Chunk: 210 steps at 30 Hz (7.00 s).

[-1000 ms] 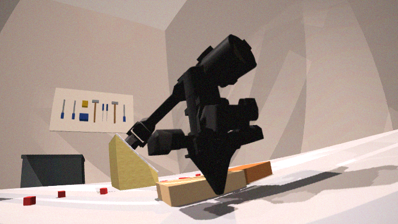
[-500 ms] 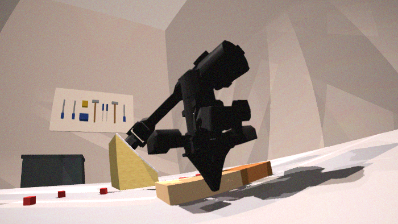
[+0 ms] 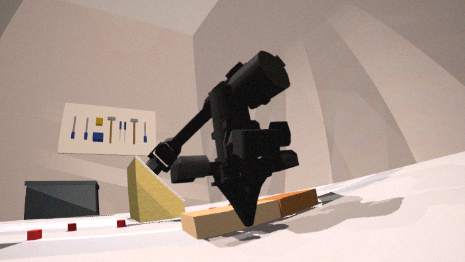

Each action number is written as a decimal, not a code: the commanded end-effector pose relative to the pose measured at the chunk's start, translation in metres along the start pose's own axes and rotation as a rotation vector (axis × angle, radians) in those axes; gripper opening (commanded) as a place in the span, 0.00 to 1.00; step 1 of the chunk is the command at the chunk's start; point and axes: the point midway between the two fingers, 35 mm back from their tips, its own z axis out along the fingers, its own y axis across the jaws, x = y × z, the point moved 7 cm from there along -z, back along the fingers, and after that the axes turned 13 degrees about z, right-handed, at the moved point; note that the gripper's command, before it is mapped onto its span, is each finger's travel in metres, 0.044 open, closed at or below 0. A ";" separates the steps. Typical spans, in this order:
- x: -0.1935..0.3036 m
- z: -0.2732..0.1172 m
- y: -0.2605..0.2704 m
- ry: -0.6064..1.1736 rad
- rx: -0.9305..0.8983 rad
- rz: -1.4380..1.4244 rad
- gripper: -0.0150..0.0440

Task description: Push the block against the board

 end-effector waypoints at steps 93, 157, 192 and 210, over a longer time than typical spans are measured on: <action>0.116 0.001 -0.029 0.004 -0.004 -0.009 0.25; 0.135 -0.052 -0.048 0.001 -0.001 -0.256 0.25; 0.044 -0.055 -0.105 0.000 0.005 -1.453 0.25; 0.037 0.001 -0.113 0.000 0.000 -1.573 0.25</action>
